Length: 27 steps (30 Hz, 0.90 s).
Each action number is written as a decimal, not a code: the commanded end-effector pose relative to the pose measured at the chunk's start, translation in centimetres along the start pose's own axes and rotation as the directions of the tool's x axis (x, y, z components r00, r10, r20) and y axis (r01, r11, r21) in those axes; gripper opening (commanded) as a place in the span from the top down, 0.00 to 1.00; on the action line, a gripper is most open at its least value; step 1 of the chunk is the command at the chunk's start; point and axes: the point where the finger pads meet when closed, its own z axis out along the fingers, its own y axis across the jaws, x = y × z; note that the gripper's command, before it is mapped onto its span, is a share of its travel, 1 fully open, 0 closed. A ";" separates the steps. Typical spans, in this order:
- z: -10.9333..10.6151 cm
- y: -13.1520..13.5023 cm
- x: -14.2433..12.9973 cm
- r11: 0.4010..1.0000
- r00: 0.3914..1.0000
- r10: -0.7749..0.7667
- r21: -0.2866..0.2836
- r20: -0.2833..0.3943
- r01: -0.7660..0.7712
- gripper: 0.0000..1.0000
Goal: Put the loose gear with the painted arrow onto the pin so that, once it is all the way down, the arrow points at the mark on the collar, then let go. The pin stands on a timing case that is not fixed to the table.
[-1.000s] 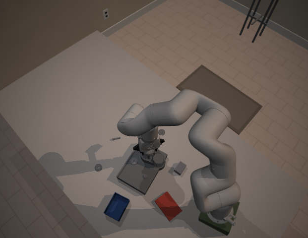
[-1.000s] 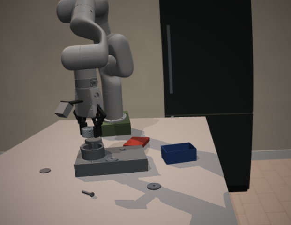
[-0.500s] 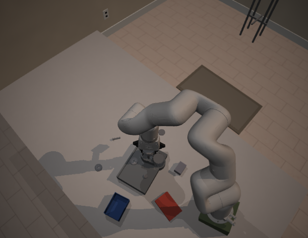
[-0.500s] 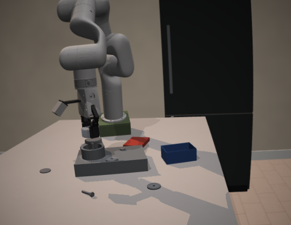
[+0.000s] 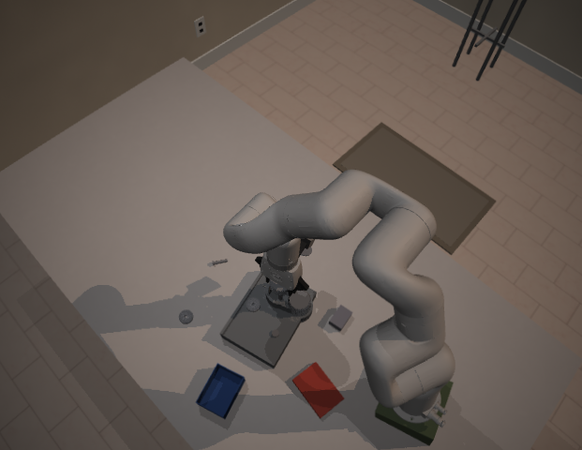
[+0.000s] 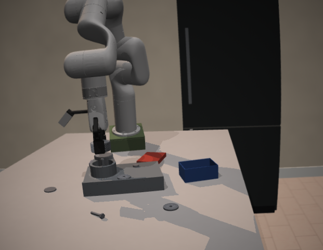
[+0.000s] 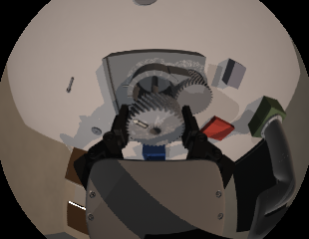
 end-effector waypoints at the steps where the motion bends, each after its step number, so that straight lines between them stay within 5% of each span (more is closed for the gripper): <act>1: -0.1 -0.1 0.0 0.983 0.983 0.184 -0.002 -0.019 -0.184 1.00; 27: -0.1 -0.1 0.0 0.726 0.726 0.688 0.009 -0.017 -0.688 1.00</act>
